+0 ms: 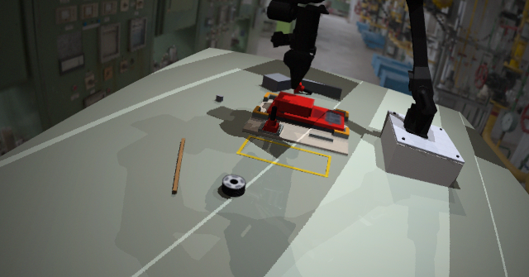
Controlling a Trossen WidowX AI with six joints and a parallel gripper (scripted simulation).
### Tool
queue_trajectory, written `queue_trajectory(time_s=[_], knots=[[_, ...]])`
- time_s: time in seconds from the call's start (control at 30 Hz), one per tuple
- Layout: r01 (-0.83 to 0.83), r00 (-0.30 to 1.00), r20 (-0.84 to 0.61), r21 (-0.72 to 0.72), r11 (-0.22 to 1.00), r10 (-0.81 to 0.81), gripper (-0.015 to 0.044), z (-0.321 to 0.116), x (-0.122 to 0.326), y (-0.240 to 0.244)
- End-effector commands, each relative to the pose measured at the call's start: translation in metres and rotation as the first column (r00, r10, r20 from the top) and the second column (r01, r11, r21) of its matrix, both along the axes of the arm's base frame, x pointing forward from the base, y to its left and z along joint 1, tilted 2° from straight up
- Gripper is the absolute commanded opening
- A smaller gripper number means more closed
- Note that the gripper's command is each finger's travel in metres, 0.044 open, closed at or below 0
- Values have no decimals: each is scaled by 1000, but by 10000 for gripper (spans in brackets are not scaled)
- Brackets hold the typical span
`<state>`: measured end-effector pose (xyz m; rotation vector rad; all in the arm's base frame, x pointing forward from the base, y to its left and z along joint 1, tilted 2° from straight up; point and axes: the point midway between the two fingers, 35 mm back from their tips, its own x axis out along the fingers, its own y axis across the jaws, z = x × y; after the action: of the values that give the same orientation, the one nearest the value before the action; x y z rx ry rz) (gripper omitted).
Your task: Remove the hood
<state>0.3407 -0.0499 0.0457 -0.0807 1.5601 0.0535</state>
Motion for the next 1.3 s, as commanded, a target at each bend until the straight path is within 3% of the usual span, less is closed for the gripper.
queue_trajectory(time_s=[0.0, 1.27], knots=[[4, 1000, -11, -2, 1000, -4, 440, -6, -2, 0], [4, 1000, -11, -2, 1000, -4, 440, -32, -5, 0]])
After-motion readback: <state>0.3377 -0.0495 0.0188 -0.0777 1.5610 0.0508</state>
